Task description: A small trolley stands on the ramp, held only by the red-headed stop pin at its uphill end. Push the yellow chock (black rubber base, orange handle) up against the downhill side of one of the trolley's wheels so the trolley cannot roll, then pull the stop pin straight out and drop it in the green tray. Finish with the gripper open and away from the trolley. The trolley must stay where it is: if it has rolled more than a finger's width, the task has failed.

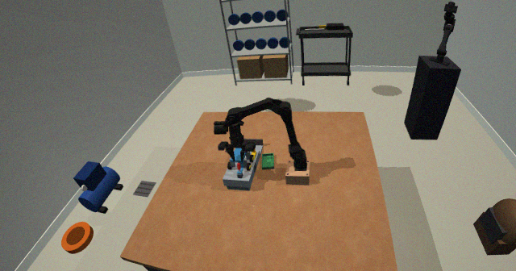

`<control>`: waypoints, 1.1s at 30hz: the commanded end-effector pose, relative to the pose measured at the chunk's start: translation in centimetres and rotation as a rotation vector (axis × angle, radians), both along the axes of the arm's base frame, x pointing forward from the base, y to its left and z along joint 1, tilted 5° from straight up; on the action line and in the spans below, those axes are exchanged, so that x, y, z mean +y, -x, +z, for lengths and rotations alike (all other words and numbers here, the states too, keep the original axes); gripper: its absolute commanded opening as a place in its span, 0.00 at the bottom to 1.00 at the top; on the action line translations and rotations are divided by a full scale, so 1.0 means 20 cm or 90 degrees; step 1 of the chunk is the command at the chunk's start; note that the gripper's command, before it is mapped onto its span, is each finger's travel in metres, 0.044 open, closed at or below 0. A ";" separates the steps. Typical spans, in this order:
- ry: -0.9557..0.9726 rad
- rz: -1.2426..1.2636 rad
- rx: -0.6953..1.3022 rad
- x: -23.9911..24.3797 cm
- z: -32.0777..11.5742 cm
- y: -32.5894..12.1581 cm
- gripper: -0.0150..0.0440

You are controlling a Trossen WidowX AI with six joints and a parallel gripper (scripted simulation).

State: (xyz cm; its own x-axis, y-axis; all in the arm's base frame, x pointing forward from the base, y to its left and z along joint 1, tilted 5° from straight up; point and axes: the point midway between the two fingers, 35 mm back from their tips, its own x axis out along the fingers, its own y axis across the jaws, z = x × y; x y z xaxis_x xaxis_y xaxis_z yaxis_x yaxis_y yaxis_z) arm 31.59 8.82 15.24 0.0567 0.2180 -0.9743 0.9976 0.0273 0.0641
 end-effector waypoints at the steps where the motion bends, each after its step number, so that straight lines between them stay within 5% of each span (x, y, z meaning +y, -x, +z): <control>1: -0.002 -0.002 0.004 0.01 -0.03 0.00 0.58; 33: -0.003 -0.002 0.004 0.06 -0.24 -0.01 0.58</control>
State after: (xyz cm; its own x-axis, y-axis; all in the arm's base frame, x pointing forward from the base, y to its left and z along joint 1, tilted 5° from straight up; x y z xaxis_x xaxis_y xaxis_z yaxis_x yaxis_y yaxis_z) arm 31.88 9.84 11.05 0.0571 0.2210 -0.9736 0.9975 0.0272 0.0647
